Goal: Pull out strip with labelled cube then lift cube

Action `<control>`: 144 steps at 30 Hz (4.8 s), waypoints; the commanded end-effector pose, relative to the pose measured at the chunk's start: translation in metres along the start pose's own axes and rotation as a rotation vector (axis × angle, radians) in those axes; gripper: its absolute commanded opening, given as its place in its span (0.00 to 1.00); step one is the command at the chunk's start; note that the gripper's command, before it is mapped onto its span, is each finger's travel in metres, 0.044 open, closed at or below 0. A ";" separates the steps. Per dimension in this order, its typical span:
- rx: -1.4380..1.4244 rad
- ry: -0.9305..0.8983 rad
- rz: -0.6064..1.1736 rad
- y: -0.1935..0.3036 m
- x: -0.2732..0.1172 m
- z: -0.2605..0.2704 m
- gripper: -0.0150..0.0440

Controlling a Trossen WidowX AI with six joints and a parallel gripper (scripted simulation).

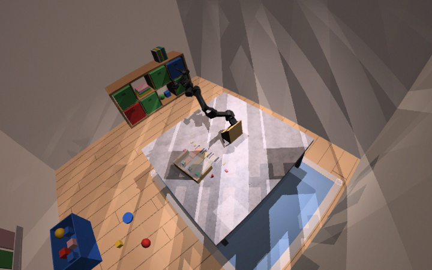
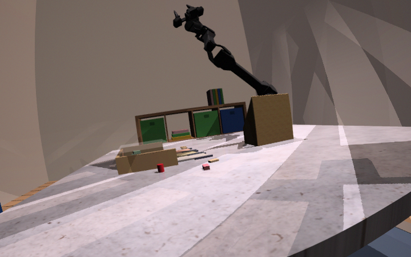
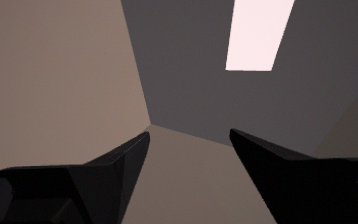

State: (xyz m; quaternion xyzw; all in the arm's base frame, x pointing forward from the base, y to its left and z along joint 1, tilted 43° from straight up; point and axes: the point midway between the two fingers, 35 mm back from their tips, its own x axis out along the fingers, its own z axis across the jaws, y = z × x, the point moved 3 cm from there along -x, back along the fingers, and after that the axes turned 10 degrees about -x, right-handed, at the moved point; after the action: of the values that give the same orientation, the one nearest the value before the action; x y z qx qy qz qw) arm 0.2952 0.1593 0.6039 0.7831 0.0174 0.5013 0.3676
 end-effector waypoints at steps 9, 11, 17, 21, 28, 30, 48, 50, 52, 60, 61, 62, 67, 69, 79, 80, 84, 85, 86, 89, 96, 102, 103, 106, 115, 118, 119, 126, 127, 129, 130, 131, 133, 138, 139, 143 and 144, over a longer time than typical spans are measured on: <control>0.125 0.356 0.257 0.086 -0.049 -0.139 0.93; 0.156 0.423 0.307 0.107 -0.065 -0.160 0.93; 0.241 0.542 0.432 0.153 -0.104 -0.187 0.93; 0.326 0.579 0.518 0.178 -0.125 -0.189 0.93; 0.434 0.695 0.705 0.240 -0.186 -0.188 0.93; 0.475 0.721 0.778 0.259 -0.207 -0.180 0.93; 0.892 0.560 1.479 0.315 -0.353 0.040 0.93; 0.932 0.488 1.543 0.303 -0.362 0.070 0.93; 0.970 0.408 1.601 0.288 -0.369 0.100 0.93; 1.097 0.002 1.751 0.197 -0.385 0.200 0.93; 1.109 -0.056 1.758 0.183 -0.387 0.210 0.93; 1.121 -0.115 1.764 0.168 -0.388 0.219 0.93; 1.159 -0.423 1.747 0.089 -0.394 0.251 0.93; 1.166 -0.549 1.720 0.056 -0.396 0.258 0.93; 1.114 -1.155 1.402 -0.105 -0.421 0.246 0.93; 1.099 -1.210 1.353 -0.120 -0.425 0.241 0.93; 1.027 -1.405 1.133 -0.172 -0.445 0.215 0.93; 1.005 -1.447 1.073 -0.183 -0.450 0.207 0.93; 0.986 -1.478 1.023 -0.192 -0.455 0.201 0.93; 0.971 -1.501 0.983 -0.198 -0.459 0.196 0.93; 0.969 -1.504 0.984 -0.198 -0.459 0.197 0.89; 0.878 -1.659 1.042 -0.208 -0.462 0.229 0.62; 0.858 -1.693 1.057 -0.209 -0.464 0.235 0.58; 0.790 -1.777 1.090 -0.212 -0.466 0.251 0.44; 0.482 -2.089 1.218 -0.209 -0.480 0.303 0.25; 0.367 -2.187 1.264 -0.202 -0.487 0.317 0.25; 0.327 -2.219 1.280 -0.199 -0.489 0.321 0.25; 0.228 -2.295 1.317 -0.190 -0.495 0.331 0.25; 0.228 -2.295 1.317 -0.189 -0.495 0.331 0.25; 0.228 -2.295 1.317 -0.189 -0.496 0.331 0.25; 0.228 -2.295 1.317 -0.189 -0.496 0.332 0.25; 0.228 -2.295 1.317 -0.189 -0.498 0.333 0.25; 0.228 -2.295 1.317 -0.189 -0.501 0.335 0.25; 0.229 -2.296 1.317 -0.188 -0.508 0.339 0.25; 0.229 -2.296 1.317 -0.188 -0.509 0.340 0.25; 0.229 -2.296 1.317 -0.187 -0.515 0.343 0.25; 0.229 -2.296 1.317 -0.187 -0.516 0.344 0.25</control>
State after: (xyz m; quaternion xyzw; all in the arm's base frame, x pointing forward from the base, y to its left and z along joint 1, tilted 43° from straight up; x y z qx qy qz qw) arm 0.3799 -0.0980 0.0235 0.6498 -0.6387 -0.3555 -0.2085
